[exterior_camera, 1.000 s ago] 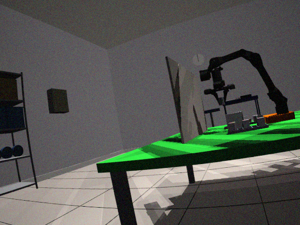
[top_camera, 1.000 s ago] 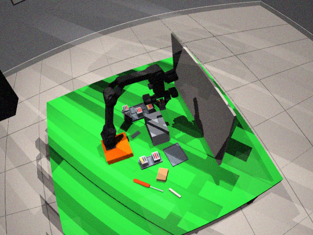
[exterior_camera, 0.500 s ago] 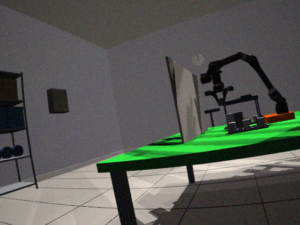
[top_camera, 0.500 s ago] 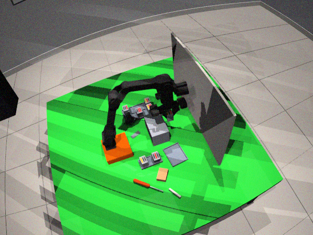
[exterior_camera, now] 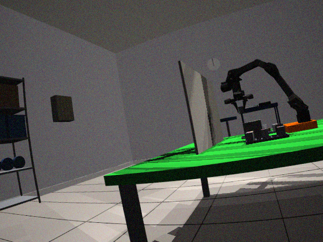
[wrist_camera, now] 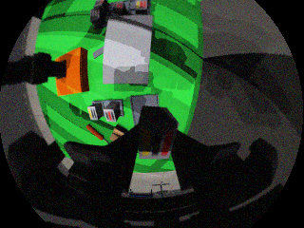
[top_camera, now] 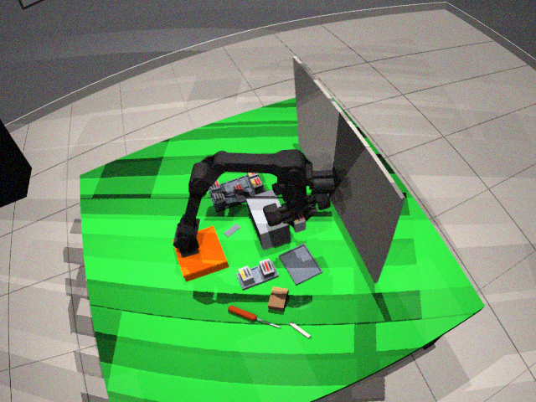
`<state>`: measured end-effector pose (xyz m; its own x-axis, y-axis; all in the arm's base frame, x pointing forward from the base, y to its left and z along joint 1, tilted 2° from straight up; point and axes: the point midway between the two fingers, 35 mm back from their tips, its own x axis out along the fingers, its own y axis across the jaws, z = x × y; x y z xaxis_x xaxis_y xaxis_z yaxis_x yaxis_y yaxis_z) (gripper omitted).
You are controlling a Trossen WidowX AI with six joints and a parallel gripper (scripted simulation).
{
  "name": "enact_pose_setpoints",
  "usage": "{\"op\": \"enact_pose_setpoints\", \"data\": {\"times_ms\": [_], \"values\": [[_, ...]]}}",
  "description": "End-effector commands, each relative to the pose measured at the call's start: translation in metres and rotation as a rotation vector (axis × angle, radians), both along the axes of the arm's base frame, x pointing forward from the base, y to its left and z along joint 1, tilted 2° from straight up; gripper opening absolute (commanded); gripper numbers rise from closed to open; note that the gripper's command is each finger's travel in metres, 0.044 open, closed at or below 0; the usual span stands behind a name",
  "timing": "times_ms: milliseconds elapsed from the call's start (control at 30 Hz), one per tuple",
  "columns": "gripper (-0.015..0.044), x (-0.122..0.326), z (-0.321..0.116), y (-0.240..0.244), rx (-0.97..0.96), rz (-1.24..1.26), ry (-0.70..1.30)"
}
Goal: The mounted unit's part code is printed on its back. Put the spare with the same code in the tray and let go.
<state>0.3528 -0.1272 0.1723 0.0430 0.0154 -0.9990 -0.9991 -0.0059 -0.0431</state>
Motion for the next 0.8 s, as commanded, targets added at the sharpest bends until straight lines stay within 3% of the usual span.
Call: {"op": "enact_pose_setpoints", "data": {"times_ms": [0,167,767], "values": [[0.0000,-0.004,0.000,-0.020,0.002,0.024,-0.002],[0.0000,-0.012,-0.002,-0.045,0.000,0.061,0.006],[0.0000,-0.010,-0.013,-0.048,0.000,0.062,0.006]]}}
